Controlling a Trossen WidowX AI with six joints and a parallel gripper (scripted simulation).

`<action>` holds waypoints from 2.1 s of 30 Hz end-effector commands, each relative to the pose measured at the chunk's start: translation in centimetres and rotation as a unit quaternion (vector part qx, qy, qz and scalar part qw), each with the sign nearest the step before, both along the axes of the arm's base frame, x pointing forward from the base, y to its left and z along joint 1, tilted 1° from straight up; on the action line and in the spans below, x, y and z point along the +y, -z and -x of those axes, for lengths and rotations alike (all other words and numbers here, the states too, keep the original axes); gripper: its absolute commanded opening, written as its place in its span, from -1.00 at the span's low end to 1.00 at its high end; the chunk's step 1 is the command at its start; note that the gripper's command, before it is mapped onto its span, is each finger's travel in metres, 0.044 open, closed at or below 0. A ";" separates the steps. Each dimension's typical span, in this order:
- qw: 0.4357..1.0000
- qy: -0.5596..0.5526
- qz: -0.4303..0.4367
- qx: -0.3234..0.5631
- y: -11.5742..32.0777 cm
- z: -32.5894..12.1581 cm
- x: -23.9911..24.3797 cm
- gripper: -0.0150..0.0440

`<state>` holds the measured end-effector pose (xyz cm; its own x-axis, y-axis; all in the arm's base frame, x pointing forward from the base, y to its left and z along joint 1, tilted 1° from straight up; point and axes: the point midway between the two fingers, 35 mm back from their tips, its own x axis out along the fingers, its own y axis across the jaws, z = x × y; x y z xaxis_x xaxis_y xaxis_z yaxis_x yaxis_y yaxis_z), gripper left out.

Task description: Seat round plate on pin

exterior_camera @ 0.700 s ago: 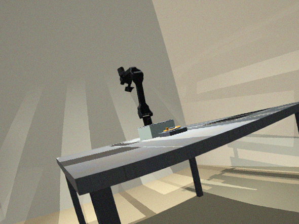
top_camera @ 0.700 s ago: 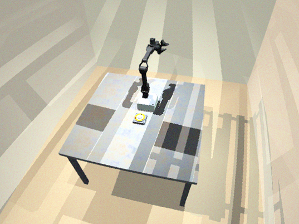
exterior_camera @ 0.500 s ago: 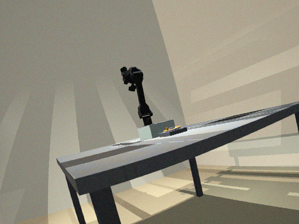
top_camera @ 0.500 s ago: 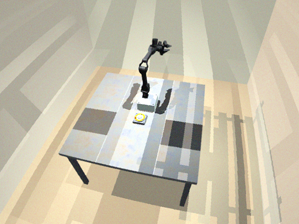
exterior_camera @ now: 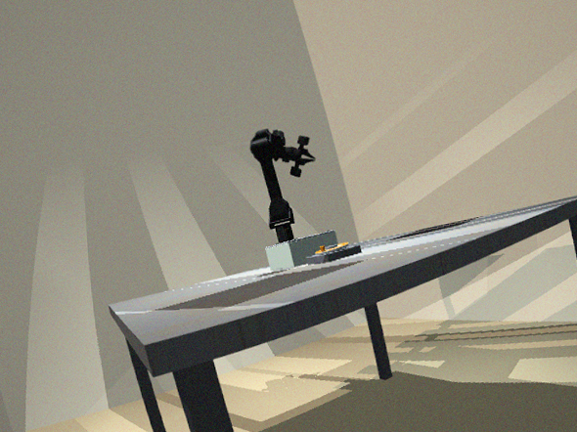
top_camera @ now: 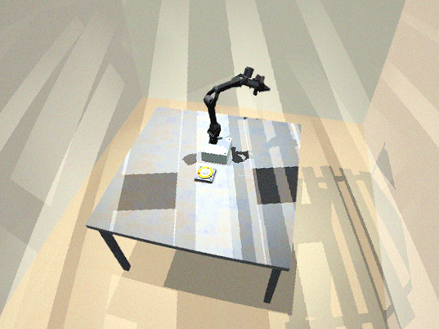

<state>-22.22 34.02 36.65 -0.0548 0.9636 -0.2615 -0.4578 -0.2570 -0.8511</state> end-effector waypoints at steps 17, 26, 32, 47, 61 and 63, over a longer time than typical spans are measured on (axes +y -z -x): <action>0.935 0.314 0.149 0.068 10.9 -26.8 5.9 -0.49; 0.853 0.460 0.214 0.118 16.2 -38.2 0.6 -0.49; 0.790 0.537 0.226 0.189 18.9 -43.6 -3.4 -0.49; 0.550 0.710 0.246 0.364 26.2 -52.7 -19.6 -0.49; 0.268 0.781 0.190 0.530 31.4 -51.6 -34.9 -0.49; 0.224 0.783 0.175 0.553 32.0 -51.0 -36.8 -0.49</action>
